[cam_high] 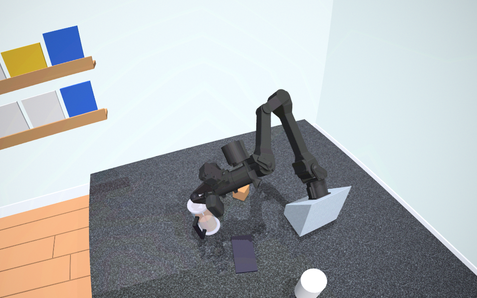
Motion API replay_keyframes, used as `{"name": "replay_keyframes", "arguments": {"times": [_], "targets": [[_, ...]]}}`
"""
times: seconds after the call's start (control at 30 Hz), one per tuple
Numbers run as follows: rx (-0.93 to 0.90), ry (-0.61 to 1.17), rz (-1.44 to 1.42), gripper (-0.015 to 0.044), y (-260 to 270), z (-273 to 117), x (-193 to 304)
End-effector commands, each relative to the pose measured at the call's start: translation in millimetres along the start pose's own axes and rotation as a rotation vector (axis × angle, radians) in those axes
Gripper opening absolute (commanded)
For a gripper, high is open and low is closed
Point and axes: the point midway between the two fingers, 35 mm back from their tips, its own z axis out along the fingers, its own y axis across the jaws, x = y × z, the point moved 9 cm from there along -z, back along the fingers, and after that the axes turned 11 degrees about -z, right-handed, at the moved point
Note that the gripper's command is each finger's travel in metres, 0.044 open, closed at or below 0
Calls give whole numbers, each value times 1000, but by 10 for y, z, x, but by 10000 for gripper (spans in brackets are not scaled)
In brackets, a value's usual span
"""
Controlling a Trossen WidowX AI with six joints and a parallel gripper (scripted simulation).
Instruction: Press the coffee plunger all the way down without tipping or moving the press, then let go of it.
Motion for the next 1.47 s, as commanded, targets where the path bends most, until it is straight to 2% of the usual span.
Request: {"name": "replay_keyframes", "arguments": {"times": [0.0,0.23,0.63,0.83,1.07,1.43], "targets": [[0,0,0,128,0,-1,0],[0,0,0,128,0,-1,0],[0,0,0,440,0,-1,0],[-2,4,1,440,-17,-95,-92],[-1,15,-3,440,-189,-684,-483],[-1,15,-3,440,-179,-700,-477]]}}
